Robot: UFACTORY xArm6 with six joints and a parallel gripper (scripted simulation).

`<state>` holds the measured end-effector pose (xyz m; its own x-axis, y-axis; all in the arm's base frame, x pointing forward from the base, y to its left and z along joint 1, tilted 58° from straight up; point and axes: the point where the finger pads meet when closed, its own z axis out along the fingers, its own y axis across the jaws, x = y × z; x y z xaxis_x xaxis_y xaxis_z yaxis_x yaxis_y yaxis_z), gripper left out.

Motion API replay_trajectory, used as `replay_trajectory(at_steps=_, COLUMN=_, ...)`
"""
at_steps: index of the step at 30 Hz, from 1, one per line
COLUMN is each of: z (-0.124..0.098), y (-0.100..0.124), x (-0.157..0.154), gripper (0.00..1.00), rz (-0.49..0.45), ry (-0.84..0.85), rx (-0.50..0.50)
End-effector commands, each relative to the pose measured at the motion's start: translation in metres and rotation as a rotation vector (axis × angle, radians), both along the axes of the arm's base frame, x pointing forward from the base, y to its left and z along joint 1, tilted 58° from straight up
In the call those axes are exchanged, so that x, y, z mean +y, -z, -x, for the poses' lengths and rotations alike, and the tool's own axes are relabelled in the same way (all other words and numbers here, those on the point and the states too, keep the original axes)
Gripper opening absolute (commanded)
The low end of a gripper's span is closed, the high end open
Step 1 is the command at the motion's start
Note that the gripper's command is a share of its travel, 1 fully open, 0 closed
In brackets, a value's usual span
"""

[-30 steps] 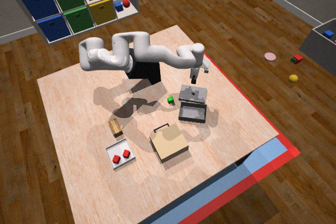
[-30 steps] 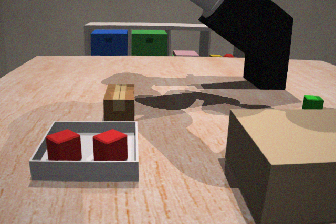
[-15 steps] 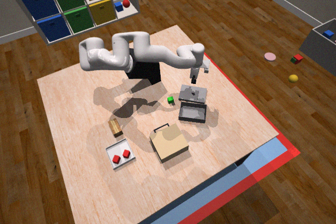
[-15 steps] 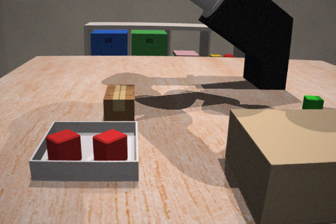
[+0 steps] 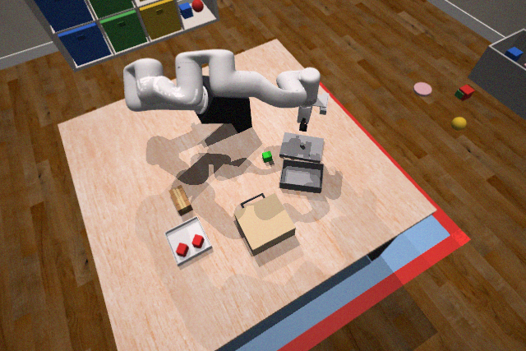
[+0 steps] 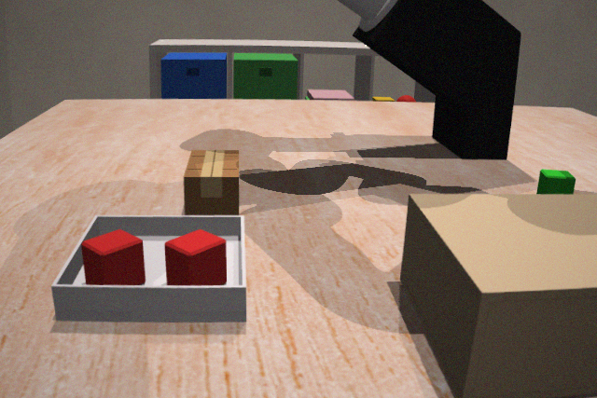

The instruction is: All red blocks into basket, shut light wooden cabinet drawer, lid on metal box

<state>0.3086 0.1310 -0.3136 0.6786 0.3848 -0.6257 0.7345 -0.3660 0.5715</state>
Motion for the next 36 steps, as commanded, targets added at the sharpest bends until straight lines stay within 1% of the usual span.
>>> replay_trajectory(at_steps=1, z=-0.001, y=-0.001, x=0.002, gripper=0.44, rz=-0.004, ry=-0.001, rx=-0.003)
replay_trajectory(at_steps=17, z=-0.001, y=0.007, x=-0.010, gripper=0.44, rz=-0.004, ry=-0.001, rx=-0.003)
replay_trajectory(at_steps=32, z=-0.001, y=0.034, x=-0.052, gripper=0.44, rz=-0.004, ry=-0.001, rx=-0.003)
replay_trajectory(at_steps=34, z=-0.001, y=0.034, x=-0.052, gripper=0.44, rz=-0.004, ry=-0.001, rx=-0.003)
replay_trajectory(at_steps=36, z=-0.001, y=0.038, x=-0.058, gripper=0.44, rz=-0.004, ry=-0.001, rx=-0.003)
